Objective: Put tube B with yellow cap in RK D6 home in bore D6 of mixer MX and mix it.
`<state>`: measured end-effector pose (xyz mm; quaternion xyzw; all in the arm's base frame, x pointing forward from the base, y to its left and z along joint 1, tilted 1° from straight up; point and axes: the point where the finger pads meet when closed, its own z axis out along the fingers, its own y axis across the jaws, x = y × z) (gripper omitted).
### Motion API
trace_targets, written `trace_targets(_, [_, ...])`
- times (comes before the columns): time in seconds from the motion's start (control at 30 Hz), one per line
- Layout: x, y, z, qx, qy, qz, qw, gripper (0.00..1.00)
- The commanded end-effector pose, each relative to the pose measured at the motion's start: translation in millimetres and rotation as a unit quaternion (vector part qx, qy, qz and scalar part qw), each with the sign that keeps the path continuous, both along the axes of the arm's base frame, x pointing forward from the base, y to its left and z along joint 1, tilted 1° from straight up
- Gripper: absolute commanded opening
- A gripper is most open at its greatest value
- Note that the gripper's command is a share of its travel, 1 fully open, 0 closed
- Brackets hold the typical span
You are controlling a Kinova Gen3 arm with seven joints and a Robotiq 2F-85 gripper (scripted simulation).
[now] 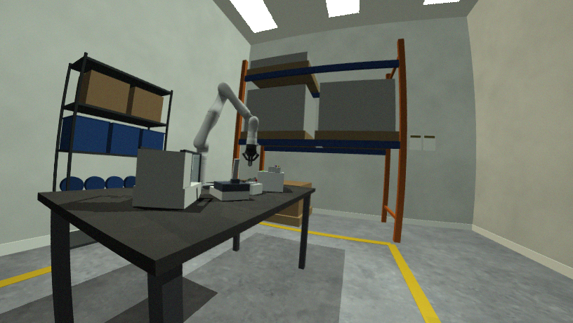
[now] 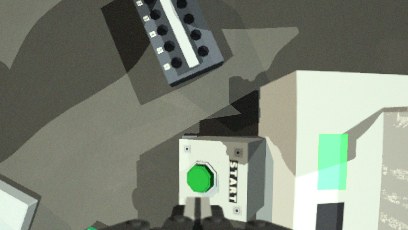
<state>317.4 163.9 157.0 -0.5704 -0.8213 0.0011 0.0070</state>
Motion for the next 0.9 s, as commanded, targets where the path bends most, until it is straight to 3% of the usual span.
trace_targets(0.0, [0, 0, 0.5, 0.0, -0.001, 0.0, 1.0, 0.1])
trace_targets(0.63, [-12, -29, 38.9, 0.002, -0.002, 0.149, 0.989, 0.1])
trace_targets(0.87, [-17, -43, 56.9, 0.003, -0.002, 0.218, 0.976, 0.1])
